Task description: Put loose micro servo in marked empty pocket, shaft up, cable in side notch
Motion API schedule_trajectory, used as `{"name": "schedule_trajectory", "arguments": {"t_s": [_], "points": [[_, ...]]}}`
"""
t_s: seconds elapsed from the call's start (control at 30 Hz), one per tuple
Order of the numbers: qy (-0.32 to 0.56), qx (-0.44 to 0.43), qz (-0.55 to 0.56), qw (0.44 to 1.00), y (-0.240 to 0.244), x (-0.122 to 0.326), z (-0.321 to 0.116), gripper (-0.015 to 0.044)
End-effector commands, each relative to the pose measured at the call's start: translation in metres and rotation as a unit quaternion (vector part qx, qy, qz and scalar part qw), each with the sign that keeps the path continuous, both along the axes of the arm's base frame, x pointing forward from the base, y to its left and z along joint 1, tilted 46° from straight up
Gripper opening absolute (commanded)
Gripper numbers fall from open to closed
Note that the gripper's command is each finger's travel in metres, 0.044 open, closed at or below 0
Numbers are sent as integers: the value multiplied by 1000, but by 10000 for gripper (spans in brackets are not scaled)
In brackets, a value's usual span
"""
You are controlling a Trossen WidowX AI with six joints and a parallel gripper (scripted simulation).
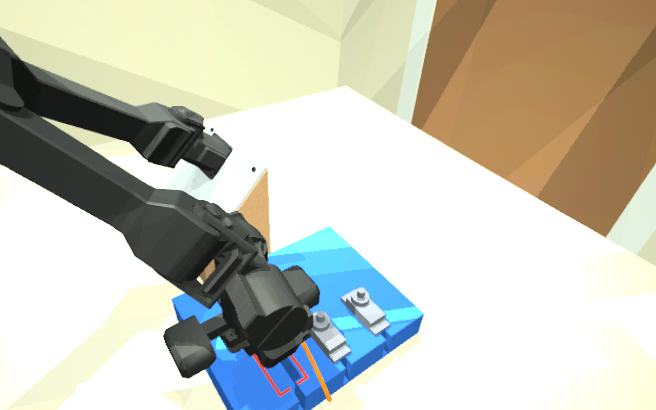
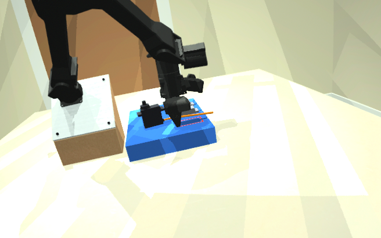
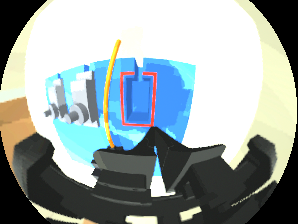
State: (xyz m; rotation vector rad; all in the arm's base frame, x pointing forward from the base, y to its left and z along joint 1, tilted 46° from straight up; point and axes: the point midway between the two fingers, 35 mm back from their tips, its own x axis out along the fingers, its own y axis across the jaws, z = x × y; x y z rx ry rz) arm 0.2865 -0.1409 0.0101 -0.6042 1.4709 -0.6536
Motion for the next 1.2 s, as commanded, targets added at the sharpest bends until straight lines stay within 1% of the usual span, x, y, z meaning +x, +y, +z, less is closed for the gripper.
{"name": "schedule_trajectory", "arguments": {"t_s": [0.0,0.5,0.57,0.7,0.87,0.97,1.17], "points": [[-1,0,2,1000,-5,0,7,0],[-1,-2,2,1000,-18,-2,21,0],[-1,-3,0,1000,-12,-2,23,0],[-1,-1,2,1000,11,-2,47,0],[-1,-1,2,1000,13,-2,50,0],[5,3,9,1000,26,-5,44,79],[37,9,39,999,87,-33,23,236]]}}
